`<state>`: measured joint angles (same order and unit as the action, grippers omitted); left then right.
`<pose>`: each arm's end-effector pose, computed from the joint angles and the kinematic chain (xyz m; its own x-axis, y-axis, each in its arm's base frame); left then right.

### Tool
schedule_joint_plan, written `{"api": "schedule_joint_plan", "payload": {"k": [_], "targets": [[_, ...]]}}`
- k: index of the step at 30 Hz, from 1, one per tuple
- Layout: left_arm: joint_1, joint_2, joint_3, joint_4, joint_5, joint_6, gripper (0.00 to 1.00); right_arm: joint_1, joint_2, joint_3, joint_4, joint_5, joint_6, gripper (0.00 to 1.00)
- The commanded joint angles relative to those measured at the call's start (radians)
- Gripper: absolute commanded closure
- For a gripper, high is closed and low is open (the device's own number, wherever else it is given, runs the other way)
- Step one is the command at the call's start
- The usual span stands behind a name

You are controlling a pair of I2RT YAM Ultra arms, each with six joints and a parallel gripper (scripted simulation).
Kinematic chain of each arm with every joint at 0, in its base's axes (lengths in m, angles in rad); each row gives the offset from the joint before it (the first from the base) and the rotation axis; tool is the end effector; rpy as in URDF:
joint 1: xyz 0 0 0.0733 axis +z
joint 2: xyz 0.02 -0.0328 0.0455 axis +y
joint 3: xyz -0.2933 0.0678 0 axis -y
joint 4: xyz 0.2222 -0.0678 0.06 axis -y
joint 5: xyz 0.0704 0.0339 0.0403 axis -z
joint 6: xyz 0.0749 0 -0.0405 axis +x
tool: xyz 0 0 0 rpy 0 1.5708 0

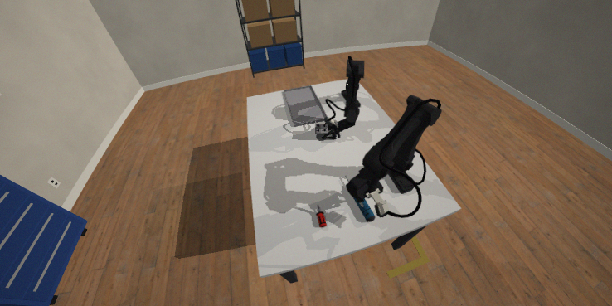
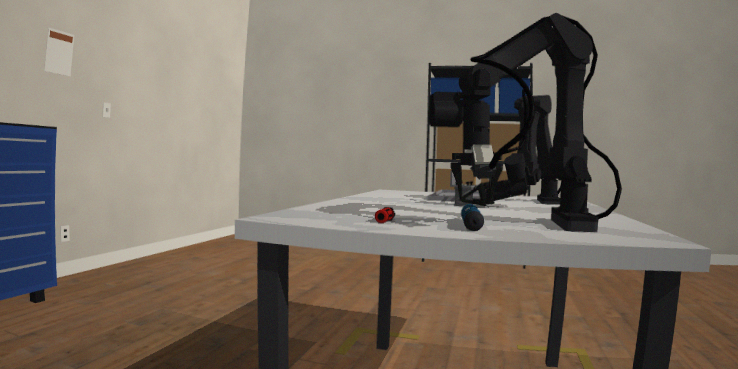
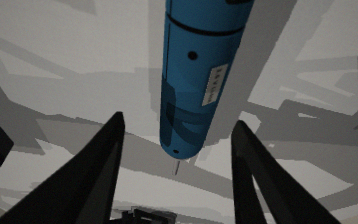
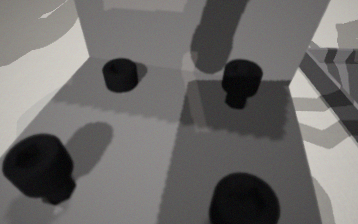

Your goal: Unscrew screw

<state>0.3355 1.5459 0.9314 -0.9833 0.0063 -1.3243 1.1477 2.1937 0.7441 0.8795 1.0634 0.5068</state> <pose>0.2120 0.0746 0.1877 0.0891 -0.9959 0.0127 -0.9957 -0.0888 0.0246 0.2095 0.3085 0.0859 -0.2622 -0.0078 -0.9650 -0.0157 0.9999 -0.0038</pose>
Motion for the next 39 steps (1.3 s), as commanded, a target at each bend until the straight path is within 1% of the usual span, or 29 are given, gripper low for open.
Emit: {"api": "schedule_joint_plan", "payload": {"k": [1, 2, 5, 6, 17, 19, 22, 23, 34, 36, 39], "targets": [[-0.012, 0.006, -0.011, 0.037, -0.021, -0.011, 0.35, 0.000, -0.008, 0.002, 0.001, 0.005, 0.001, 0.41], [-0.012, -0.008, 0.007, 0.037, -0.021, -0.011, 0.35, 0.000, -0.008, 0.002, 0.001, 0.005, 0.001, 0.41], [-0.012, -0.012, 0.009, 0.037, -0.021, -0.011, 0.35, 0.000, -0.008, 0.002, 0.001, 0.005, 0.001, 0.41], [-0.012, 0.008, -0.024, 0.044, -0.022, -0.010, 0.35, 0.000, -0.008, 0.002, 0.001, 0.005, 0.001, 0.41], [-0.010, 0.046, -0.071, 0.123, -0.022, -0.009, 0.35, 0.000, -0.008, 0.002, 0.001, 0.005, 0.001, 0.41], [-0.010, 0.026, -0.042, 0.124, -0.021, -0.010, 0.35, 0.000, -0.008, 0.002, 0.001, 0.005, 0.001, 0.41], [-0.010, 0.026, -0.042, 0.124, -0.021, -0.010, 0.35, 0.000, -0.008, 0.002, 0.001, 0.005, 0.001, 0.41], [-0.011, 0.050, -0.074, 0.131, -0.022, -0.009, 0.35, 0.000, -0.008, 0.002, 0.001, 0.005, 0.001, 0.41], [-0.009, 0.092, -0.118, 0.211, -0.022, -0.007, 0.35, 0.000, -0.008, 0.002, 0.001, 0.005, 0.001, 0.41], [-0.009, 0.062, -0.093, 0.212, -0.021, -0.008, 0.35, 0.000, -0.008, 0.002, 0.001, 0.005, 0.001, 0.41], [-0.009, 0.060, -0.093, 0.213, -0.021, -0.008, 0.35, 0.000, -0.008, 0.002, 0.001, 0.005, 0.001, 0.41]]}}
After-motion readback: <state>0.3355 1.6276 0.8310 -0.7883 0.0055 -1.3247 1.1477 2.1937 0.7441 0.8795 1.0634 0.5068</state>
